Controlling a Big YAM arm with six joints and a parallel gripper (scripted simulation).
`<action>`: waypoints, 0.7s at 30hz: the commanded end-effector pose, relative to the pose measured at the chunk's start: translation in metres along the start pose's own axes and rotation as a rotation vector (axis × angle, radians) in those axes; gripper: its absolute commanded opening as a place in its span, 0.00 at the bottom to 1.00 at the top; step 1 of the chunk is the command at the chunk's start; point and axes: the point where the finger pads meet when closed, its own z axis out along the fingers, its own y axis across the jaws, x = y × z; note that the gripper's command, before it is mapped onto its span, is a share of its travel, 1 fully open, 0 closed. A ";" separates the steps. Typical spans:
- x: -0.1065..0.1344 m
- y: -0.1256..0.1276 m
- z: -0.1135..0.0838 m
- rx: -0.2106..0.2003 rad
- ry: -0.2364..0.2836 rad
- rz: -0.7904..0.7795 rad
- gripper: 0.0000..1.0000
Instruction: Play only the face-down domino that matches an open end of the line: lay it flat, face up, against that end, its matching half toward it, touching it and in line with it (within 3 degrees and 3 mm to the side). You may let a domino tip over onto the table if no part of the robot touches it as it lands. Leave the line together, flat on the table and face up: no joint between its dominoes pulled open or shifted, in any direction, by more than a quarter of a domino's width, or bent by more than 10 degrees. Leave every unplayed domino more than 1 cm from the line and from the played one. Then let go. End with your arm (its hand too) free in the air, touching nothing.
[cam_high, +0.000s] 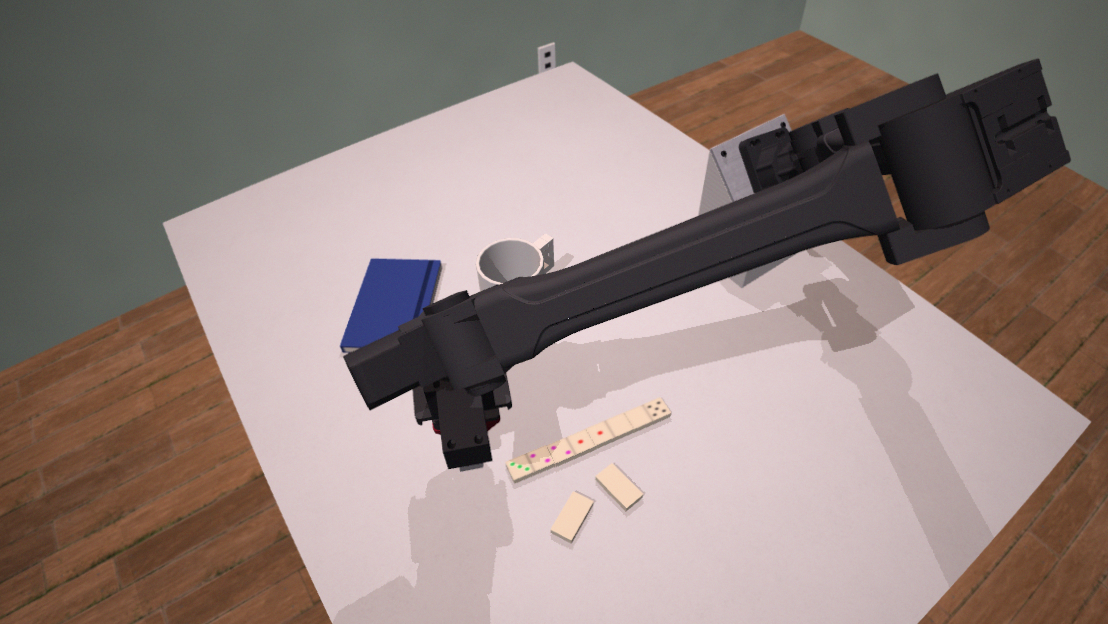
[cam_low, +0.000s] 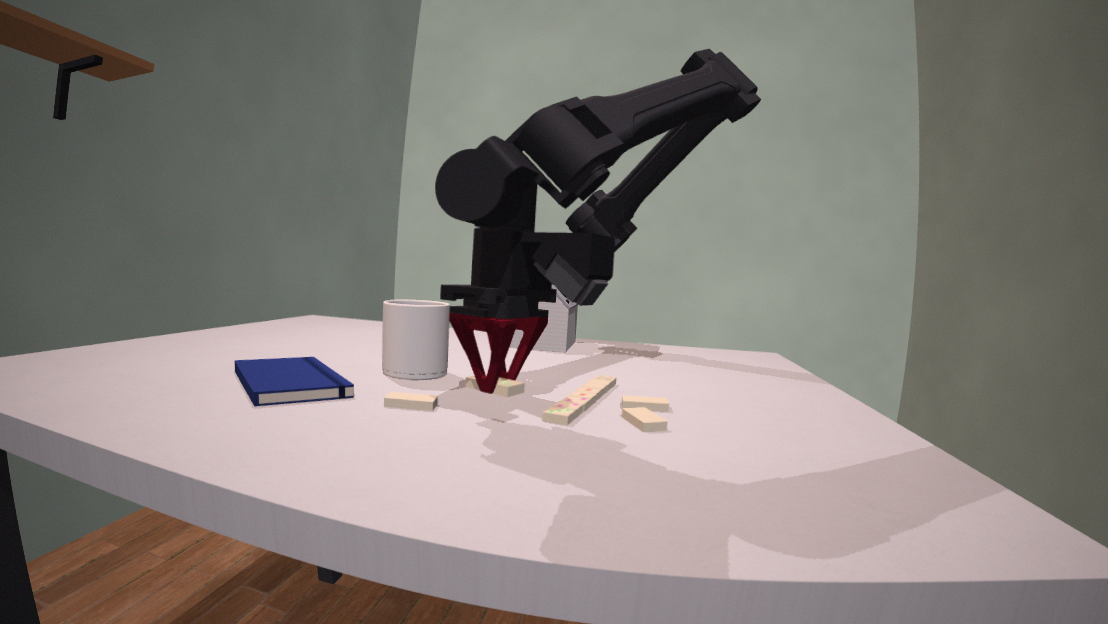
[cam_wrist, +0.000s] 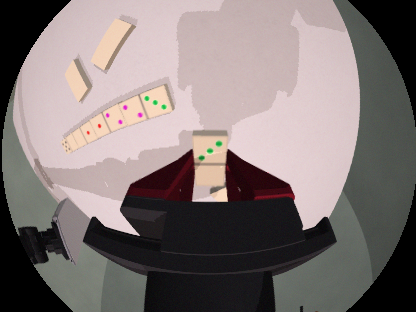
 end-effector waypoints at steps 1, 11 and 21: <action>-0.022 -0.012 -0.019 0.039 -0.014 -0.046 0.22; -0.023 -0.011 -0.018 0.039 -0.012 -0.494 0.22; -0.010 -0.006 -0.009 0.022 -0.006 -0.524 0.22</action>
